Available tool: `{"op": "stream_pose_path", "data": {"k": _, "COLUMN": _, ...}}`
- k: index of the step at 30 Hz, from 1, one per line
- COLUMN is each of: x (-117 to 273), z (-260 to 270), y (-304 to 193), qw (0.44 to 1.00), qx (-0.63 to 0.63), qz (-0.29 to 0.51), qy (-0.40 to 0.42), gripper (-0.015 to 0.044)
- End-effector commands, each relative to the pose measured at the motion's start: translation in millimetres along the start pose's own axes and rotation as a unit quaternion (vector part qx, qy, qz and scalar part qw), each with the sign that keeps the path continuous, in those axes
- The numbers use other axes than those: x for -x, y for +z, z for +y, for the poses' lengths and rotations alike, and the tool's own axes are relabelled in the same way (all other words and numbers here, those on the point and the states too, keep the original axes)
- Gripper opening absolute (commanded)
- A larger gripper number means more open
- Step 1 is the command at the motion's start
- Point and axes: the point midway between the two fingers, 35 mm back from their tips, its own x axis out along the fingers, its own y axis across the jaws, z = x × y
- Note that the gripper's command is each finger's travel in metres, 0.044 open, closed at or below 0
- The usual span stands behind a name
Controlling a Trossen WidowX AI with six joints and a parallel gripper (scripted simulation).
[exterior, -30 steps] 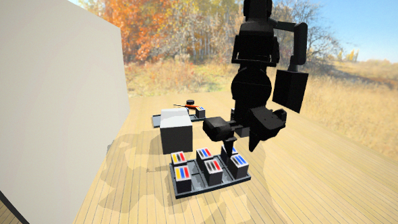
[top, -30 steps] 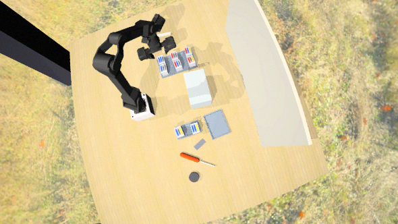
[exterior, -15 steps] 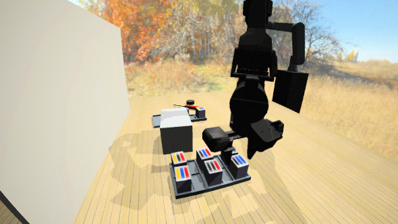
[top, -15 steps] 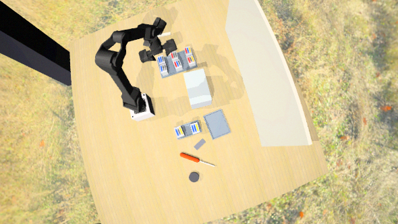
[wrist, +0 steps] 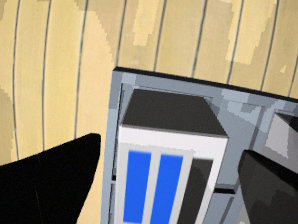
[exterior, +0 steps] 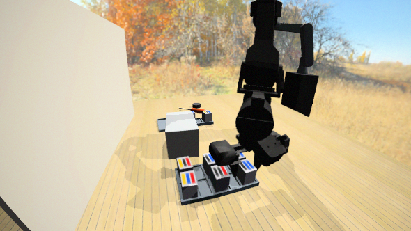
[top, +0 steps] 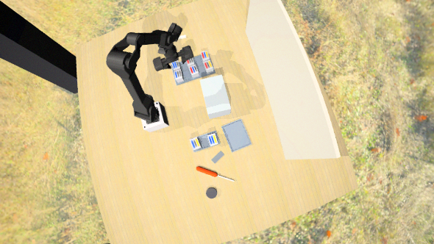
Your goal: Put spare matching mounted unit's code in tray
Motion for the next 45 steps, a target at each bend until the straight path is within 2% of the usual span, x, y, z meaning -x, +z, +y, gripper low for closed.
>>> {"op": "stream_pose_path", "data": {"k": 1, "x": -10.4, "z": 3.1, "y": -2.7, "qw": 1.000, "qx": -0.002, "qz": 0.003, "qy": 0.005, "gripper": 0.0300}}
{"op": "stream_pose_path", "data": {"k": 16, "x": -12.7, "z": 3.3, "y": -3.1, "qw": 1.000, "qx": -0.002, "qz": 0.003, "qy": 0.005, "gripper": 0.0300}}
{"op": "stream_pose_path", "data": {"k": 22, "x": -11.6, "z": 2.5, "y": -3.4, "qw": 1.000, "qx": 0.000, "qz": 0.004, "qy": 0.003, "gripper": 0.0142}}
{"op": "stream_pose_path", "data": {"k": 28, "x": -11.6, "z": 2.5, "y": -3.4, "qw": 1.000, "qx": 0.000, "qz": 0.004, "qy": 0.003, "gripper": 0.0103}}
{"op": "stream_pose_path", "data": {"k": 32, "x": -11.6, "z": 2.5, "y": -3.4, "qw": 1.000, "qx": 0.000, "qz": 0.004, "qy": 0.003, "gripper": 0.0000}}
{"op": "stream_pose_path", "data": {"k": 40, "x": -10.5, "z": 2.4, "y": -3.2, "qw": 1.000, "qx": 0.000, "qz": 0.004, "qy": 0.003, "gripper": 0.0000}}
{"op": "stream_pose_path", "data": {"k": 45, "x": 19.9, "z": 0.5, "y": -0.5, "qw": 1.000, "qx": -0.001, "qz": 0.003, "qy": 0.004, "gripper": 0.0000}}
